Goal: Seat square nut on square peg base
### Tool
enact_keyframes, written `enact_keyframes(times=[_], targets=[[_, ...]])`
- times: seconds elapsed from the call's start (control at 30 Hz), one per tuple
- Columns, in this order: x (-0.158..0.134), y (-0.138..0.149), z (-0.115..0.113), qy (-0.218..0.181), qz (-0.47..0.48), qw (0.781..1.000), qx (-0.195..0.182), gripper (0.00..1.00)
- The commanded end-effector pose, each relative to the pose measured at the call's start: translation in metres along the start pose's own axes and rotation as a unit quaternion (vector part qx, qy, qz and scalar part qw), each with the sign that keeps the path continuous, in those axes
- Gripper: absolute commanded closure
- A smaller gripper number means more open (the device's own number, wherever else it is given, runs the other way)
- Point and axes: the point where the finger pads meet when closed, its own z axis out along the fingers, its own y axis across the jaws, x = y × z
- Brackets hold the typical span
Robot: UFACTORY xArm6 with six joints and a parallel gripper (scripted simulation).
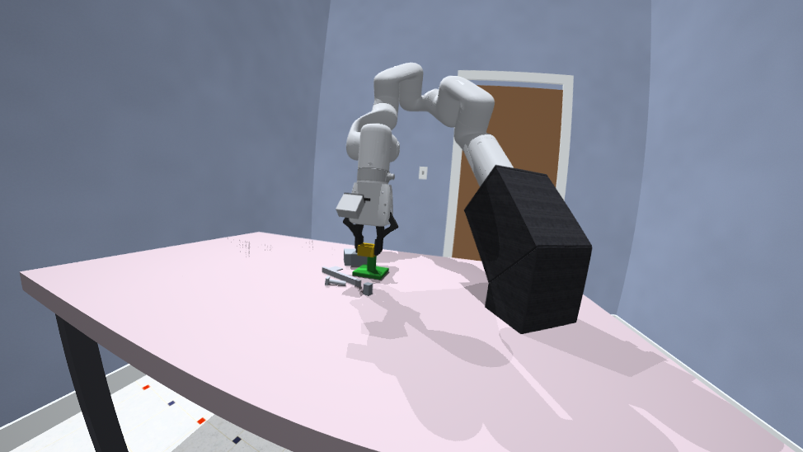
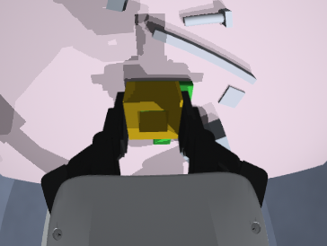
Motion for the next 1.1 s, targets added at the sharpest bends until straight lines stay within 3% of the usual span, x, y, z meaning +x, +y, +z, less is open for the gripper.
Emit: enact_keyframes(times=[0.0, 0.1, 1.07], targets=[[-0.029, 0.007, -0.002, 0.001, 0.001, 1.0, 0.0, 1.0], [-0.058, 0.009, -0.003, -0.001, 0.0, 1.0, -0.001, 1.0], [-0.06, 0.011, 0.004, -0.001, 0.0, 1.0, -0.001, 1.0]])
